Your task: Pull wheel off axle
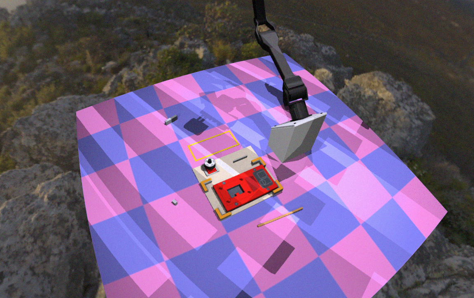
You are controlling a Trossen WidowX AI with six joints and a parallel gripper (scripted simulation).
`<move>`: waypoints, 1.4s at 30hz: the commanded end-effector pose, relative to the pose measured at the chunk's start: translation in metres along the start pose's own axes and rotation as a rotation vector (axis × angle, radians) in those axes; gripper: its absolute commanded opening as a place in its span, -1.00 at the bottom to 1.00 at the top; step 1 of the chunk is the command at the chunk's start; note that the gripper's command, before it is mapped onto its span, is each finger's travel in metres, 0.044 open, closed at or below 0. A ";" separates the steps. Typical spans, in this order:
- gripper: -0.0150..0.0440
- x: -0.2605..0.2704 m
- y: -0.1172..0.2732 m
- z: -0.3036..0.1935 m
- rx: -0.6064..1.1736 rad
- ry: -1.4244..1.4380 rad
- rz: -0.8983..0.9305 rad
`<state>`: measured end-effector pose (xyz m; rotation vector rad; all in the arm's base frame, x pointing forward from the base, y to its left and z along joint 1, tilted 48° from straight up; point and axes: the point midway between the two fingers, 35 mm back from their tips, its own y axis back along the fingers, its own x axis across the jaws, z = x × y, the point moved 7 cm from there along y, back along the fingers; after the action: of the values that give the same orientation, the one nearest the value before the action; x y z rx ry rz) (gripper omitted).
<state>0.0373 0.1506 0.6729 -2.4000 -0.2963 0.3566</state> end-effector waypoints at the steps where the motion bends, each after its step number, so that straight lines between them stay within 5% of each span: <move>1: 0.78 0.001 0.000 0.001 -0.003 -0.002 0.004; 4: 0.53 0.019 -0.001 0.012 -0.043 -0.035 0.057; 30: 0.53 0.208 0.031 0.073 0.044 -0.582 0.755; 42: 0.53 0.305 0.098 0.105 0.340 -0.891 1.190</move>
<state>0.2808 0.2350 0.4996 -1.8048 0.7115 1.7487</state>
